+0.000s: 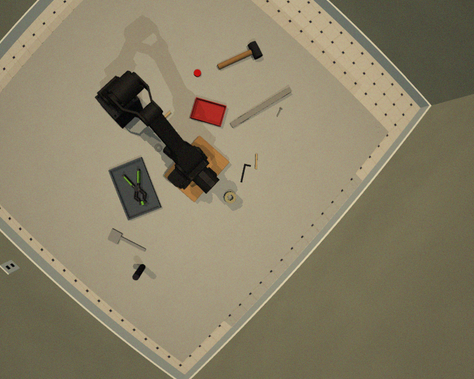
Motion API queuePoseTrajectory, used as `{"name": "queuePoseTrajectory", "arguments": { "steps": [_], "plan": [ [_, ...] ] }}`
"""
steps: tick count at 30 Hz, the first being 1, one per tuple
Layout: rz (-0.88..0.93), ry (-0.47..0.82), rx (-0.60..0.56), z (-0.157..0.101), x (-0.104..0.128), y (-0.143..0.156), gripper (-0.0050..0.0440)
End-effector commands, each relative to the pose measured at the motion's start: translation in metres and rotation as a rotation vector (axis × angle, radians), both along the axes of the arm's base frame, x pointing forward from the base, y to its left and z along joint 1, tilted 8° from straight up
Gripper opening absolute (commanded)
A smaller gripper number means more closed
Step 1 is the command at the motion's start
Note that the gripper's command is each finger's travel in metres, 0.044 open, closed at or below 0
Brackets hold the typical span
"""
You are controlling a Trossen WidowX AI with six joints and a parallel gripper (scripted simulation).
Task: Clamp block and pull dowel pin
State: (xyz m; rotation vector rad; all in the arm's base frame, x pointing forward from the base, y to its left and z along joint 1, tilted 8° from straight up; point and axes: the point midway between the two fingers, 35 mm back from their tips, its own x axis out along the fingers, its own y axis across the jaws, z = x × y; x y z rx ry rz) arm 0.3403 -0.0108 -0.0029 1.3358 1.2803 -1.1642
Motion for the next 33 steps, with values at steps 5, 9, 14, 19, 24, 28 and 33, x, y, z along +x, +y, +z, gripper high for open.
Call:
{"name": "queuePoseTrajectory", "arguments": {
  "steps": [5,9,14,19,24,28,33],
  "plan": [
    [0.000,-0.005,0.002,-0.005,0.004,0.002,0.0000],
    [0.000,-0.005,0.002,-0.012,0.005,0.003,0.0000],
    [0.000,-0.005,0.002,-0.020,0.005,0.004,0.0000],
    [0.000,-0.005,0.002,-0.026,0.005,0.005,0.0000],
    [0.000,-0.005,0.002,-0.033,0.005,0.005,0.0000],
    [0.000,-0.005,0.002,-0.039,0.005,0.006,0.0000],
    [0.000,-0.005,0.002,-0.047,0.005,0.007,0.0000]
  ]
}}
